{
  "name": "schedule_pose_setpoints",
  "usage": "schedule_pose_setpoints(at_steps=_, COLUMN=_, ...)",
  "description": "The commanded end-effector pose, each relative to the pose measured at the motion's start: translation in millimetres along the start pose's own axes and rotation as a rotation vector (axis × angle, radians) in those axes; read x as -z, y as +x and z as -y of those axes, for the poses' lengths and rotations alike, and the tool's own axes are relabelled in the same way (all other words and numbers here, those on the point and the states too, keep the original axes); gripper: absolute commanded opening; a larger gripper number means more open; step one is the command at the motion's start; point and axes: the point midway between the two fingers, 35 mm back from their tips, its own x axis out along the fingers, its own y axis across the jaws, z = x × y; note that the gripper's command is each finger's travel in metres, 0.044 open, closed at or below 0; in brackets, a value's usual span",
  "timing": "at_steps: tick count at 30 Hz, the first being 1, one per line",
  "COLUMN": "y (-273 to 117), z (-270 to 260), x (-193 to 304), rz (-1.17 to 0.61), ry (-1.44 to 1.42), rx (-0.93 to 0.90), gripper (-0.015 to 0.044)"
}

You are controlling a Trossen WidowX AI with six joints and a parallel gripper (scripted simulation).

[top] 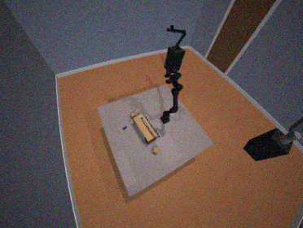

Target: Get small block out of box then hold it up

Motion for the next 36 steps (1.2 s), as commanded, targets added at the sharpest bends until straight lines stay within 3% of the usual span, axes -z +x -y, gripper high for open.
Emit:
schedule_pose_setpoints(at_steps=1, y=0.2, z=-0.6, x=0.2, rz=0.000, ry=0.007, rx=0.001, gripper=0.0400)
schedule_pose_setpoints(at_steps=11, y=10.8, z=-77.5, x=0.0, rz=-0.008, ry=0.472, rx=-0.154, gripper=0.0400)
schedule_pose_setpoints(at_steps=21, y=7.7, z=-183.2, x=-50.6, rz=-0.039, ry=1.055, rx=-0.470, gripper=0.0400)
schedule_pose_setpoints(at_steps=28, y=-24.1, z=-267.0, x=-128.2, rz=-0.140, ry=1.502, rx=-0.854, gripper=0.0400)
schedule_pose_setpoints(at_steps=36, y=-94.8, z=-327.5, x=-232.5, rz=-0.399, ry=1.857, rx=-1.369, gripper=0.0400)
